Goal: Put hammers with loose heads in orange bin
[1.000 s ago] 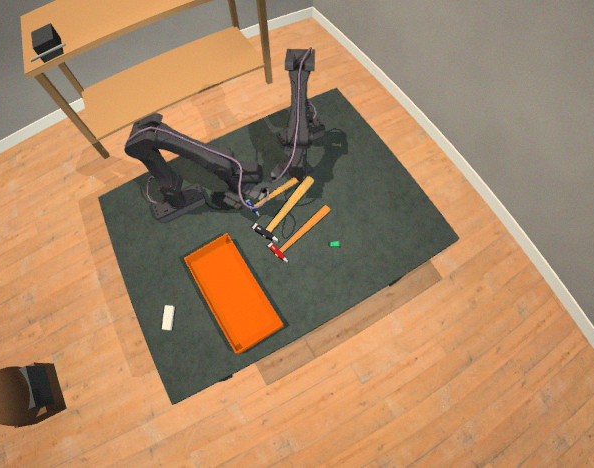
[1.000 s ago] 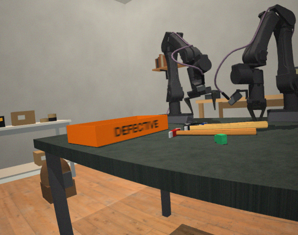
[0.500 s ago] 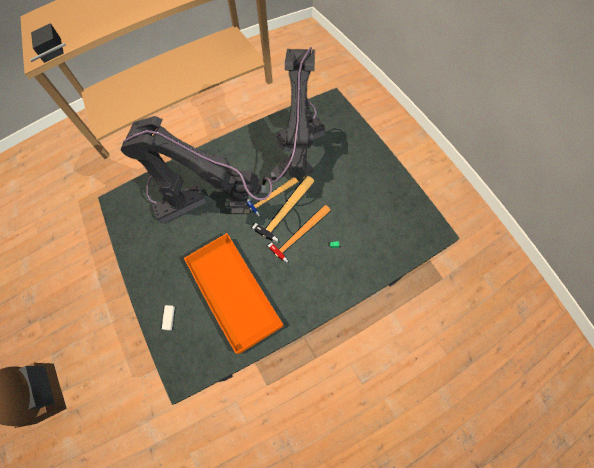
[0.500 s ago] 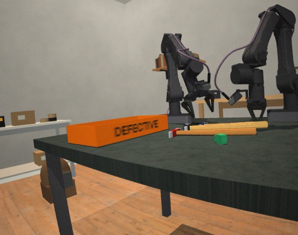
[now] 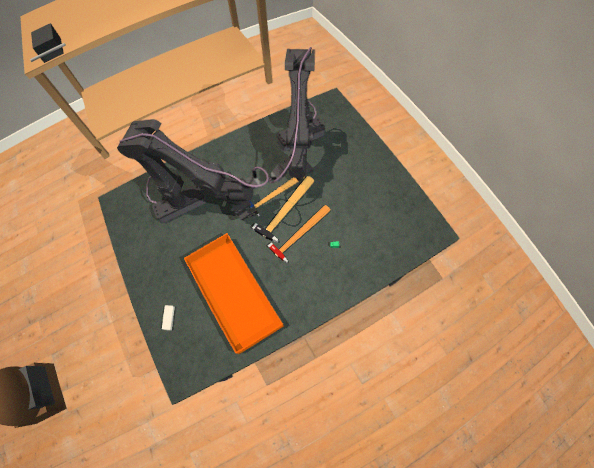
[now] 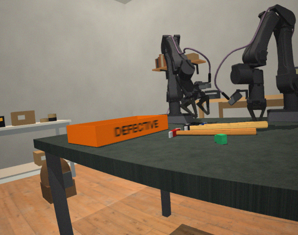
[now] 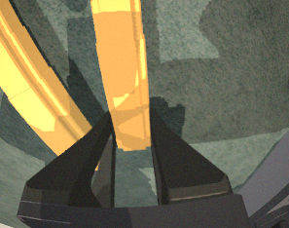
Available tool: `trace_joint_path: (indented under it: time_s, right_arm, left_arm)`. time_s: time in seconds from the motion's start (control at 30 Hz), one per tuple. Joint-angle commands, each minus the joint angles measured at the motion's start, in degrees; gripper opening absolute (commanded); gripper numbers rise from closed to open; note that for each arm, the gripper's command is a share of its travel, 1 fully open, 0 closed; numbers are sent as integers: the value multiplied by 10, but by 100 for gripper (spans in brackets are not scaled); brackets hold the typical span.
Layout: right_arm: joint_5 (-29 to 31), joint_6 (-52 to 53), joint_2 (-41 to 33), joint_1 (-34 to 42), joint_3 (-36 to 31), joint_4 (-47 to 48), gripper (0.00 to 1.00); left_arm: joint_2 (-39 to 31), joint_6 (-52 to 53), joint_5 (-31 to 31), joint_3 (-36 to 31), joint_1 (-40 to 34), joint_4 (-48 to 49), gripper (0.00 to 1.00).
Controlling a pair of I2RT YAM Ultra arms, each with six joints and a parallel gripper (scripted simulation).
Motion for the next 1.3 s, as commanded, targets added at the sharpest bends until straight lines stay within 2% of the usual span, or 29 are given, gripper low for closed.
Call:
trace_joint_path:
  time_s: [0.0,0.2,0.67,0.7,0.73,0.77,1.07,1.27]
  right_arm:
    - [-26,-97,-21,-18,-17,36,100]
    - [-29,-110,-27,-53,-48,47,100]
    - [-32,-108,-22,-53,-43,44,100]
    - [-32,-109,-22,-53,-43,44,100]
    - [-32,-109,-22,-53,-43,44,100]
    - [-32,-109,-22,-53,-43,44,100]
    - [-32,-109,-22,-53,-43,44,100]
    - [-32,-109,-22,-53,-43,44,100]
  left_arm:
    - [-8,4,-4,0,1,-11,17]
    - [-8,4,-4,0,1,-11,17]
    - [-8,4,-4,0,1,-11,17]
    - [-8,4,-4,0,1,-11,28]
    - [-8,4,-4,0,1,-11,33]
    - [-15,3,-4,0,-1,-19,45]
    - [-44,-18,-2,10,-19,-28,46]
    - [-66,-16,-3,29,-19,-68,46]
